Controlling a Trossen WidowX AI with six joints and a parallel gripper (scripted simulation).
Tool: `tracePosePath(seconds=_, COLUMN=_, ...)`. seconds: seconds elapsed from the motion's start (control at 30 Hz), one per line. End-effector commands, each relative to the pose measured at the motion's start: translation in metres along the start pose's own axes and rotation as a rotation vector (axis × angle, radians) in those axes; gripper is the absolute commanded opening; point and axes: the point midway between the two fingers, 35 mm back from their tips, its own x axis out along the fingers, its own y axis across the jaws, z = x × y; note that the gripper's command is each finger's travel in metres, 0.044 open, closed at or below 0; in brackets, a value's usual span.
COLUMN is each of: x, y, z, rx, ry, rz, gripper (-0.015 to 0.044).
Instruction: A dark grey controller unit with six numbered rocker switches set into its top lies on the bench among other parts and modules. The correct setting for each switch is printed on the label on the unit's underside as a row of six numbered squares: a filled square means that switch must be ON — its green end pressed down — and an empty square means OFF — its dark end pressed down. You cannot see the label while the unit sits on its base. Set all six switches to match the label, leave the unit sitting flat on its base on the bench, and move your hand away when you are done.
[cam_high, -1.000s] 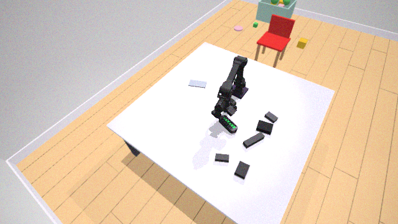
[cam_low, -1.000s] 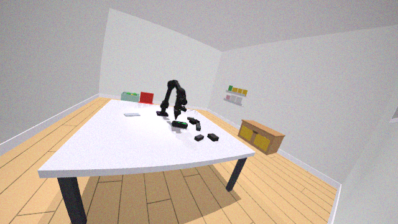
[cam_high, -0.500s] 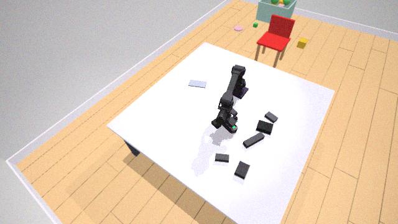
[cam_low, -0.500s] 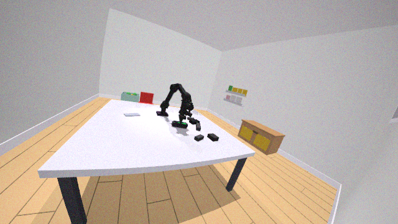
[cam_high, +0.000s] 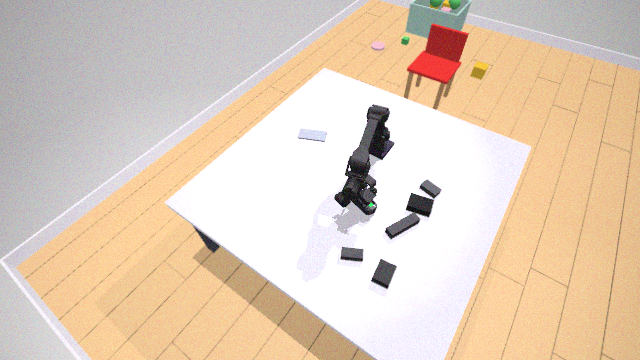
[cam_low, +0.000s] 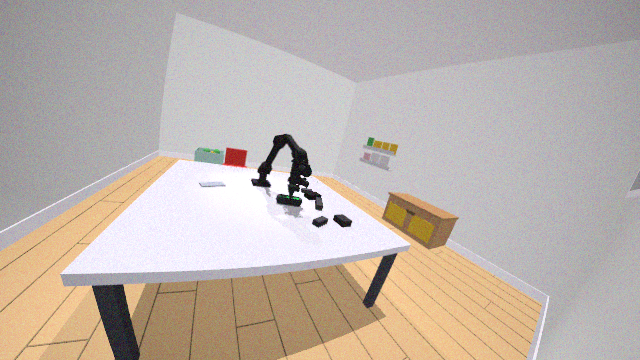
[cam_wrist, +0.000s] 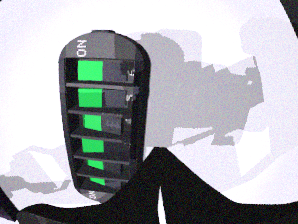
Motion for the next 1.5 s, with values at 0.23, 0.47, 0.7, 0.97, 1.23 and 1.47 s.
tracePosePath(seconds=0.23, x=-0.012, y=-0.001, z=0.0, rx=0.0, ry=0.0, rz=0.0, gripper=0.0079)
tracePosePath(seconds=0.47, x=-0.05, y=0.0, z=0.0, rx=0.0, ry=0.0, rz=-0.001, gripper=0.0263)
tracePosePath(seconds=0.7, x=-0.05, y=0.0, z=0.0, rx=0.0, ry=0.0, rz=-0.001, gripper=0.0131)
tracePosePath(seconds=0.97, x=-0.05, y=0.0, z=0.0, rx=0.0, ry=0.0, rz=-0.001, gripper=0.0)
tracePosePath(seconds=1.23, x=-0.05, y=0.0, z=0.0, rx=0.002, ry=-0.002, rz=-0.001, gripper=0.0053)
tracePosePath(seconds=1.47, x=-0.05, y=0.0, z=0.0, rx=0.002, ry=-0.002, rz=-0.001, gripper=0.0236)
